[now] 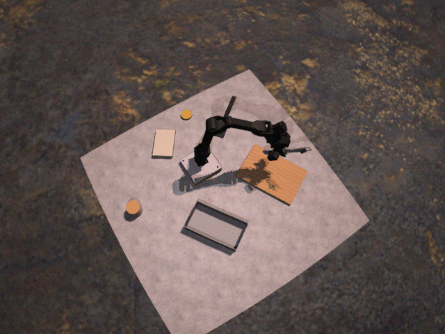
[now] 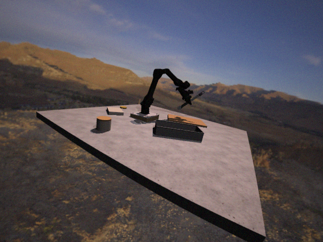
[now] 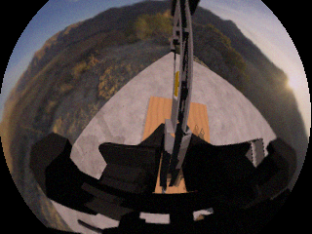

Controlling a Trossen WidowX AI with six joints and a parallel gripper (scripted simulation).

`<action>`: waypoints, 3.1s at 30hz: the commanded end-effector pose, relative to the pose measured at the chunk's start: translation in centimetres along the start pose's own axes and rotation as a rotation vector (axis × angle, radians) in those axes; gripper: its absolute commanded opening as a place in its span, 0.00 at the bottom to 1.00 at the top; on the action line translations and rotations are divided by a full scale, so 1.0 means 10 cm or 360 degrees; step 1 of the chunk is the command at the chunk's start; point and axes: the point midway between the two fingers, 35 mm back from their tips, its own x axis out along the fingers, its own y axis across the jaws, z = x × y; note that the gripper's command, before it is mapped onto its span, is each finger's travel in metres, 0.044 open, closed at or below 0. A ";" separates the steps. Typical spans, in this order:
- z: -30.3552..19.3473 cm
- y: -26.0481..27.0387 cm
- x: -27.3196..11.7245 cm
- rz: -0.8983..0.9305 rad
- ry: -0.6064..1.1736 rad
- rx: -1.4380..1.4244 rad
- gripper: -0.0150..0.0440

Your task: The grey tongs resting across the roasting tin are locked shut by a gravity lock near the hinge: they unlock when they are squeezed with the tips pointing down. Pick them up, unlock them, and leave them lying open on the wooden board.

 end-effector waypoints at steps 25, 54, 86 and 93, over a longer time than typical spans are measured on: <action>-0.18 -0.18 -0.41 -0.0036 -0.0606 0.0126 0.00; -0.22 -0.23 -0.47 -0.0041 -0.0673 0.0152 0.00; -0.06 -0.09 -0.24 -0.0024 -0.0398 0.0061 0.00; 0.00 -0.05 -0.16 -0.0020 -0.0277 0.0031 0.00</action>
